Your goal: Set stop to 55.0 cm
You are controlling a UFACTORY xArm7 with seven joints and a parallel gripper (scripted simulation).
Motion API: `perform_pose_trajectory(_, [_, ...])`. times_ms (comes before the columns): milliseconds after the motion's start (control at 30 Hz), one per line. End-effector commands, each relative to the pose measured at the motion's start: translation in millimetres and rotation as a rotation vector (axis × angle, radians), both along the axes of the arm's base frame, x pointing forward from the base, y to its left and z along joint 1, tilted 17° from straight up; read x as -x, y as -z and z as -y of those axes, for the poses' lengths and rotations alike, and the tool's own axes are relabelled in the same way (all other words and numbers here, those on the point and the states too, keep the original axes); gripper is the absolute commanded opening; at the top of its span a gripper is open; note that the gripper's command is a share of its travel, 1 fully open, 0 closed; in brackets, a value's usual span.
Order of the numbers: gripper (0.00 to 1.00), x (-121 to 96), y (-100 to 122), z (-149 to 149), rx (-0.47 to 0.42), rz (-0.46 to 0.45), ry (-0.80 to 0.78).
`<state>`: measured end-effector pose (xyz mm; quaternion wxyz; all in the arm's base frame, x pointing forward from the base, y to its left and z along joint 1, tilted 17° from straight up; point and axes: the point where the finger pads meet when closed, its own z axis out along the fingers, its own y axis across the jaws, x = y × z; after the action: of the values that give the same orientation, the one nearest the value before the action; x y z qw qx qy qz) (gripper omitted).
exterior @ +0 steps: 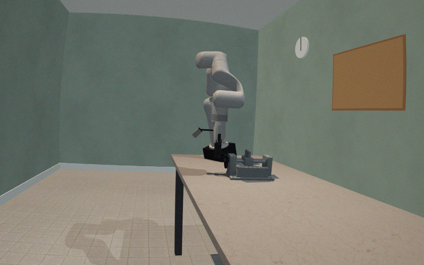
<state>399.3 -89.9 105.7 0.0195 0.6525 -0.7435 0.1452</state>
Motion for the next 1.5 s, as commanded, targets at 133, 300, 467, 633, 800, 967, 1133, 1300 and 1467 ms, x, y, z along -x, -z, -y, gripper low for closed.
perform_pose_trajectory(133, [0.06, -14, -7, 0, 0.000, 0.010, -0.002])
perform_pose_trajectory(300, [0.06, -19, -8, 1, 0.000, 0.010, -0.002])
perform_pose_trajectory(467, [0.06, -26, -8, 2, 0.000, 0.010, -0.002])
perform_pose_trajectory(633, [0.06, -35, -4, 4, 0.000, 0.010, -0.002])
perform_pose_trajectory(800, [0.06, -41, 1, 6, 0.000, 0.010, -0.002])
perform_pose_trajectory(967, [0.06, -46, 9, 9, 0.000, 0.010, -0.002])
perform_pose_trajectory(1133, [0.06, -47, 24, 12, 0.000, 0.010, -0.002])
perform_pose_trajectory(1300, [0.06, -41, 35, 14, 0.000, 0.010, -0.002])
perform_pose_trajectory(1467, [0.06, -37, 39, 14, 0.000, 0.010, -0.002])
